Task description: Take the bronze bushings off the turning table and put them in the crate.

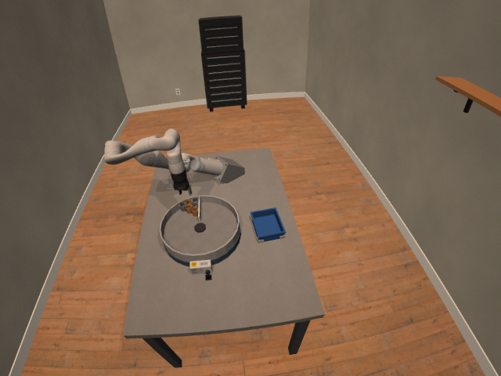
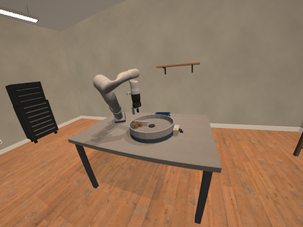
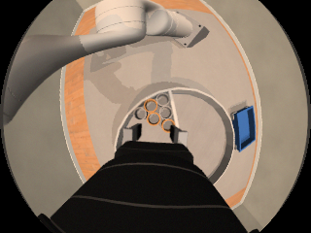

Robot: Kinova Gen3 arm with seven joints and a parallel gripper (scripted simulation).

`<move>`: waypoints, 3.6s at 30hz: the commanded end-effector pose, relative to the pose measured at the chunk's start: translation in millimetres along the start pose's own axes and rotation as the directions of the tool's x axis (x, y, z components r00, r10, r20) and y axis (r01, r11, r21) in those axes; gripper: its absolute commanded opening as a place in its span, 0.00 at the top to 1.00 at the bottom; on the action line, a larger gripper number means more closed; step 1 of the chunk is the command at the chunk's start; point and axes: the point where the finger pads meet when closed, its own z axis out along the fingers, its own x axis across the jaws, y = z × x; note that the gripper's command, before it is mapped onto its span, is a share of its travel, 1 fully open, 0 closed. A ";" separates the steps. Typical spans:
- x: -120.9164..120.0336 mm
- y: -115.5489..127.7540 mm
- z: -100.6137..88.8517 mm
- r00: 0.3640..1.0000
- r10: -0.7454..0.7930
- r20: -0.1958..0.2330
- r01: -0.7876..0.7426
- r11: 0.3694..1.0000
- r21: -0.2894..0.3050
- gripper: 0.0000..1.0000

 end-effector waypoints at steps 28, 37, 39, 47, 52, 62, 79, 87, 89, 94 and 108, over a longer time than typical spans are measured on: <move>0.3 0.0 -0.3 1.000 0.000 -0.001 0.000 1.000 0.000 0.00; 0.3 0.0 -0.3 1.000 0.000 -0.001 0.000 1.000 0.000 0.00; 0.3 0.0 -0.3 1.000 0.000 -0.001 0.000 1.000 0.000 0.00; 0.3 0.0 -0.3 1.000 0.000 -0.001 0.000 1.000 0.000 0.00; 0.3 0.0 -0.3 1.000 0.000 -0.001 0.000 1.000 0.000 0.00; 0.3 0.0 -0.3 1.000 0.000 -0.001 0.000 1.000 0.000 0.00; 0.3 0.0 -0.3 1.000 0.000 -0.001 0.000 1.000 0.000 0.00; 0.3 0.0 -0.3 1.000 0.000 -0.001 0.000 1.000 0.000 0.00; 0.7 0.2 0.7 0.999 0.047 -0.001 -0.047 0.999 0.000 0.66; 2.4 1.0 4.9 0.972 0.236 -0.001 -0.236 0.972 0.000 0.66; 3.8 1.5 8.0 0.928 0.371 -0.001 -0.371 0.928 0.000 0.66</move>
